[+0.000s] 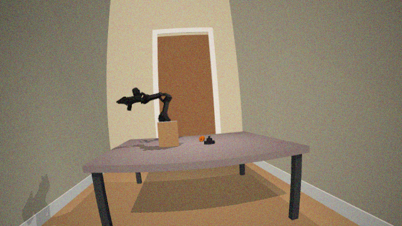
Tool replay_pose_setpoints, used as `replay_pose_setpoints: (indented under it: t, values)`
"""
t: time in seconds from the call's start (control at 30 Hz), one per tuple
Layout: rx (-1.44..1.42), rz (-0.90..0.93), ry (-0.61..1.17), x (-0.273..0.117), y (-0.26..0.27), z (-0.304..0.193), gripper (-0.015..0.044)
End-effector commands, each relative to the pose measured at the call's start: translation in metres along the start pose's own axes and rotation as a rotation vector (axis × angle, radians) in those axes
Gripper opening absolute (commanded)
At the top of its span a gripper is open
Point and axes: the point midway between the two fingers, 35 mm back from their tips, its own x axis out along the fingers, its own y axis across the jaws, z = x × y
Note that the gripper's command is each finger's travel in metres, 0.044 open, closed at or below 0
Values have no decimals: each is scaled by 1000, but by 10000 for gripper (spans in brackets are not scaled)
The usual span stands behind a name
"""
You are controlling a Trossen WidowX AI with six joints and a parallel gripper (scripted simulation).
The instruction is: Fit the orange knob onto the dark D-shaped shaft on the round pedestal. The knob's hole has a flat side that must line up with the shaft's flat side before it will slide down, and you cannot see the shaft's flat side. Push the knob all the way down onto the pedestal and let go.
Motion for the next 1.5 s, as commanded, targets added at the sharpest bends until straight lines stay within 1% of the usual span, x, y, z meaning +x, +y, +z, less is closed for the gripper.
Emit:
replay_pose_setpoints:
  t: [0.0, 0.03, 0.17, 0.3, 0.33, 0.37, 0.57, 0.67, 0.77, 0.93, 1.13, 1.3, 1.47]
  values:
    - [-3, -4, 3, 0, -1, -1, 426]
    - [-11, -17, 10, -1, -6, -4, 440]
    - [-97, -156, 95, -13, -52, -33, 440]
    - [-228, -373, 234, -45, -121, -73, 440]
    - [-258, -392, 257, -54, -133, -78, 440]
    - [-293, -419, 285, -65, -146, -85, 440]
    - [-496, -711, 484, -142, -234, -111, 440]
    - [-607, -853, 585, -189, -272, -114, 440]
    - [-740, -995, 700, -246, -306, -109, 440]
    - [-964, -1226, 885, -342, -346, -81, 440]
    - [-1218, -1509, 1075, -452, -365, -19, 440]
    - [-1444, -1737, 1195, -524, -355, 47, 440]
    - [-1713, -1980, 1280, -582, -322, 127, 440]
